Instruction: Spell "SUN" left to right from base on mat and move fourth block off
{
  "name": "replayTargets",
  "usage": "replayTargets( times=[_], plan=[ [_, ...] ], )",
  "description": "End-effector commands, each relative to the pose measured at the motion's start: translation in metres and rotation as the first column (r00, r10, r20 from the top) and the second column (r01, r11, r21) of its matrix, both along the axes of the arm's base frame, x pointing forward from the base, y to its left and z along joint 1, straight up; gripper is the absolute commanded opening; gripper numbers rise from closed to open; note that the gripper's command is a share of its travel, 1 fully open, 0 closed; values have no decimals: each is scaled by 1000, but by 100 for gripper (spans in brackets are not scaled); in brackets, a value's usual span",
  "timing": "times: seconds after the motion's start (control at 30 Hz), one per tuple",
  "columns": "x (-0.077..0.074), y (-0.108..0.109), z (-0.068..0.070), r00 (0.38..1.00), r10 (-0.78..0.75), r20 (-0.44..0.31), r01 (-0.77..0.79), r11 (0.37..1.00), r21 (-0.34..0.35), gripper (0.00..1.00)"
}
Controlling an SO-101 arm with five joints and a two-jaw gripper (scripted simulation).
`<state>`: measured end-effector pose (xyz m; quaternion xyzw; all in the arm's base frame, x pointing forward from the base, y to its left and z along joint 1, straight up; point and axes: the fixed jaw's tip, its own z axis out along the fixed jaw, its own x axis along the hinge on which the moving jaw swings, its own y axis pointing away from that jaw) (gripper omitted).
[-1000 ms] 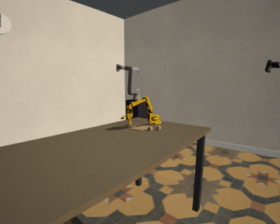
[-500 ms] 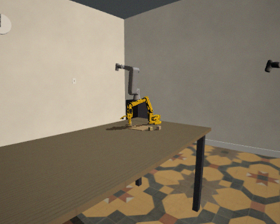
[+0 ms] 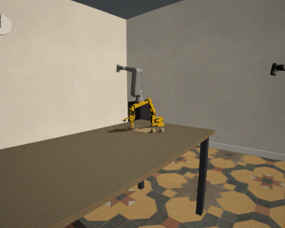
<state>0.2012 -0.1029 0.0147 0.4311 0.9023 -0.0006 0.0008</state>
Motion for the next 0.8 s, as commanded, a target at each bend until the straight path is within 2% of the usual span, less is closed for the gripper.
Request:
replayTargets(
  times=[0.0, 0.3, 0.63, 0.77],
  plan=[
    [9, -6, 14, 997, -1, 72, 4, 999, -39, 25],
    [9, -6, 14, 997, -1, 72, 4, 999, -39, 32],
    [9, -6, 15, 997, -1, 72, 4, 999, -39, 33],
    [9, -6, 19, 997, -1, 72, 4, 999, -39, 33]
  ],
)
